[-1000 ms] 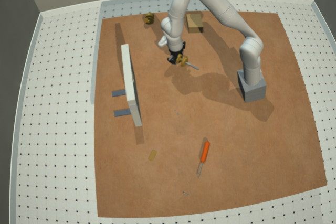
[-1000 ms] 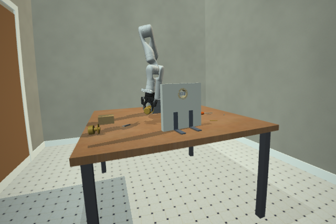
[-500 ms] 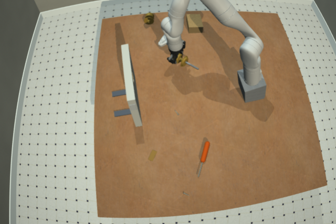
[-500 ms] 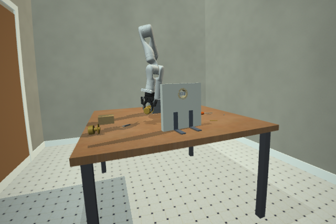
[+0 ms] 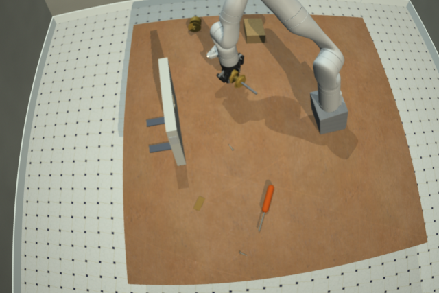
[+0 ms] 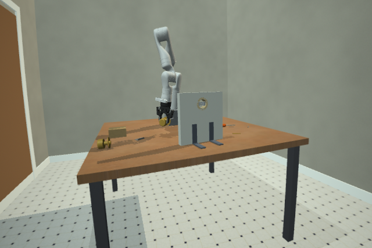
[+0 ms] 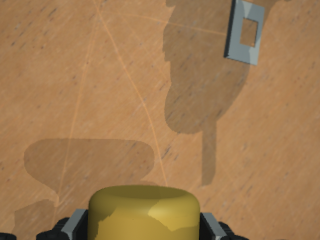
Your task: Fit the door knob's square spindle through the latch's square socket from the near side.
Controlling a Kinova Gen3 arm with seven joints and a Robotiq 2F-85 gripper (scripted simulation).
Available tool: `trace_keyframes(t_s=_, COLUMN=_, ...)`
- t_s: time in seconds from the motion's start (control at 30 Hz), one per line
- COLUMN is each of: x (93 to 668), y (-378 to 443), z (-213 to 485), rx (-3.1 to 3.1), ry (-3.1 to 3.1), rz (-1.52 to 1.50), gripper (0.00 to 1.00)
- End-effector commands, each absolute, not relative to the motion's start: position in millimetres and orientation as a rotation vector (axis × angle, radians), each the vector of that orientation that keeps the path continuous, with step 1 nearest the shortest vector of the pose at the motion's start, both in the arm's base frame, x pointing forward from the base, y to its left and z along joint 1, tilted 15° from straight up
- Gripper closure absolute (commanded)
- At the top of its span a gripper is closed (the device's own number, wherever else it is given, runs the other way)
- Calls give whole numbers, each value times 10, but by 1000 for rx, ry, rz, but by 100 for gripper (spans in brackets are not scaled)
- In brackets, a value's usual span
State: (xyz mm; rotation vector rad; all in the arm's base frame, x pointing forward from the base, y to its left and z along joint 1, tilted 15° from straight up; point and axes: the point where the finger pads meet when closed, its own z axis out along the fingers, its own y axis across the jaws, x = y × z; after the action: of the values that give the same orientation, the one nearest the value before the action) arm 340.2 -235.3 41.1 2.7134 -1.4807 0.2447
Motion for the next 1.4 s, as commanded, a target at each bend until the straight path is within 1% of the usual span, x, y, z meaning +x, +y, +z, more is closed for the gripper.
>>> trace_keyframes(t_s=0.0, x=3417, y=-2345, z=433, rx=2652, ry=-1602, rz=249, gripper=37)
trace_keyframes(t_s=0.27, x=3488, y=-2189, z=597, rx=2606, ry=-1691, rz=248, gripper=37)
trace_keyframes(t_s=0.6, x=3493, y=-2176, z=610, rx=2589, ry=-1720, rz=247, gripper=37)
trace_keyframes(t_s=1.07, x=3514, y=-2128, z=661, rx=2358, ry=-2076, rz=238, gripper=37)
trace_keyframes(t_s=1.37, x=3577, y=-1986, z=809, rx=2358, ry=-2076, rz=238, gripper=37)
